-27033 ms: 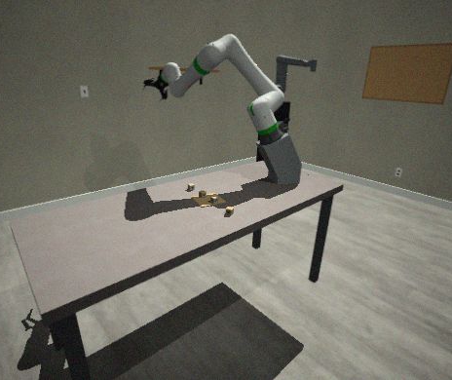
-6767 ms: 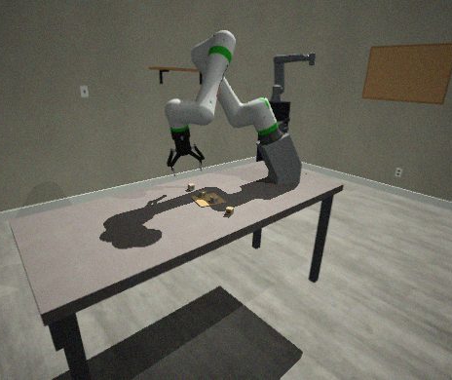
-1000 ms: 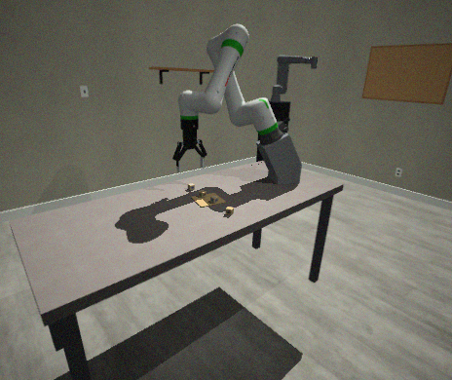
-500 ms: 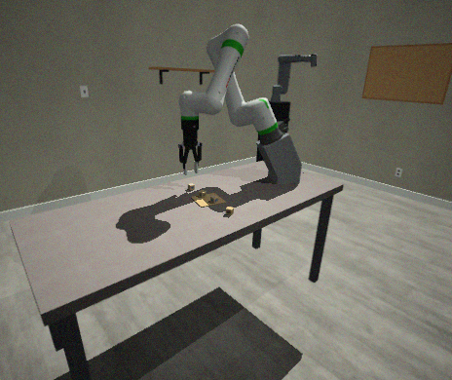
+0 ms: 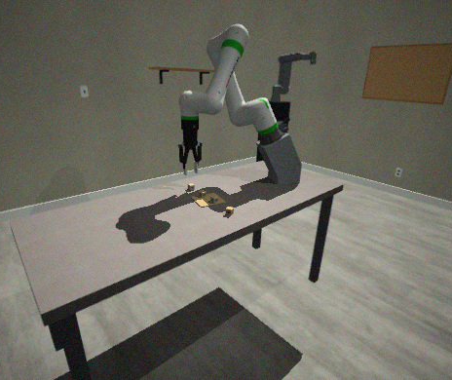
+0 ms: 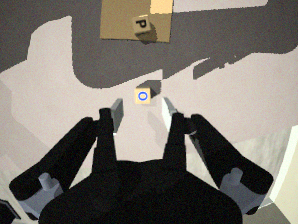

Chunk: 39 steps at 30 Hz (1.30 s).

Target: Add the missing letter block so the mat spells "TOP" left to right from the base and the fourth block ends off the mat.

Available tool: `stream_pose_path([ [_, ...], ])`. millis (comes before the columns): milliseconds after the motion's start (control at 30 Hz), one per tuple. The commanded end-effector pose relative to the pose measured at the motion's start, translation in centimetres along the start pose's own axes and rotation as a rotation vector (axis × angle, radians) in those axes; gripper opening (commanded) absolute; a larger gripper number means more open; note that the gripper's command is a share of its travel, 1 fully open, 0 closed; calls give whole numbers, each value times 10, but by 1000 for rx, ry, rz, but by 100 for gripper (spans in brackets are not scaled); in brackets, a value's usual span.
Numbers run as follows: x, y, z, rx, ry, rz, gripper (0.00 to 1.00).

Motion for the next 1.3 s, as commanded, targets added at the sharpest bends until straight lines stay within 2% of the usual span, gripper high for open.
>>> stream_pose_path([
  [0,0,0,0,0,0,0,40],
  [600,3,0,0,0,0,-1,40],
  [1267,27,1,0,1,0,-1,40],
])
Point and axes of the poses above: the point where the finger pads meet when closed, its own x axis out along the fingers, its own z axis across the jaws, y = z × x, the point moved 7 cm from there along -x, back along the fingers, and after that the axes turned 7 degrees about -x, right-handed, at the moved point
